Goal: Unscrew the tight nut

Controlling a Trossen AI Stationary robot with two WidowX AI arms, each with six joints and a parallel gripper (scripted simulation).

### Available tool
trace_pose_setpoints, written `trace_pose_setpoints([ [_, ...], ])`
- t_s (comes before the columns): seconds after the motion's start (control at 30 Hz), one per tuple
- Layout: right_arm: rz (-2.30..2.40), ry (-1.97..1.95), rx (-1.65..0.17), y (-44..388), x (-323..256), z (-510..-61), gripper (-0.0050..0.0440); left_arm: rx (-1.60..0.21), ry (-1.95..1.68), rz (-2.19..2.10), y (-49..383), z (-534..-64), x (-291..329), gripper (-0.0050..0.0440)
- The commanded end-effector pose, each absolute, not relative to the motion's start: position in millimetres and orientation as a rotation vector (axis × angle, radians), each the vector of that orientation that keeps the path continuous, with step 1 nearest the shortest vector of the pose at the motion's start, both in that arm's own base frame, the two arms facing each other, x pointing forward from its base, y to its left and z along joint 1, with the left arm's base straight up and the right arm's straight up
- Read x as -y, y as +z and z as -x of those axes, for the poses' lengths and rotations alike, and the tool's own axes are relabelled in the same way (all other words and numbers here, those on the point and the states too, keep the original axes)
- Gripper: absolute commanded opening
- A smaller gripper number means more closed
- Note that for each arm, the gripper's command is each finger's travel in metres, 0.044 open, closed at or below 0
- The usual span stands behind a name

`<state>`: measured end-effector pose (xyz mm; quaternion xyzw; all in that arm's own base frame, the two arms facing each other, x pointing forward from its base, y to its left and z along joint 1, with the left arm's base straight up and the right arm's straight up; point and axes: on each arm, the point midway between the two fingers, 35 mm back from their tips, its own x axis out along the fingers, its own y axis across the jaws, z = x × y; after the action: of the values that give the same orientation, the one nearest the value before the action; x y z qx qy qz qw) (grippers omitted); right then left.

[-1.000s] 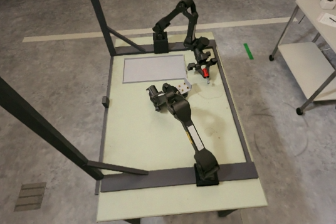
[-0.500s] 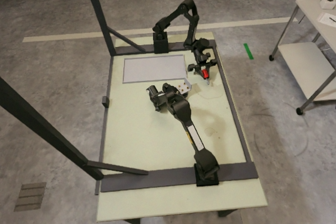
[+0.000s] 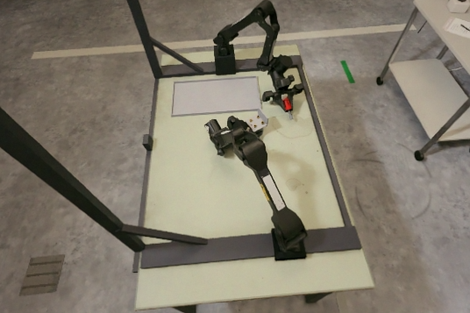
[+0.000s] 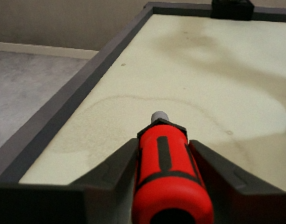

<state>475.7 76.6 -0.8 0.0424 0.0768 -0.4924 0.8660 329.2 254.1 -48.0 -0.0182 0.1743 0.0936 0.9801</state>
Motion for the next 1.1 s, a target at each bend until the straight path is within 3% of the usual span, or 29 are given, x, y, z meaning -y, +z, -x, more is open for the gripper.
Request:
trace_pose_setpoints([
  [0.0, -0.133, -1.028, -0.13, 22.2, -77.9, -480.9, 0.0245, -0.335, 0.188, 0.019, -46.4, -333.4, -257.3, 0.013],
  [1.07, -0.133, -1.028, -0.13, 22.2, -77.9, -480.9, 0.0245, -0.334, 0.188, 0.018, -58.7, -333.6, -257.1, 0.013],
])
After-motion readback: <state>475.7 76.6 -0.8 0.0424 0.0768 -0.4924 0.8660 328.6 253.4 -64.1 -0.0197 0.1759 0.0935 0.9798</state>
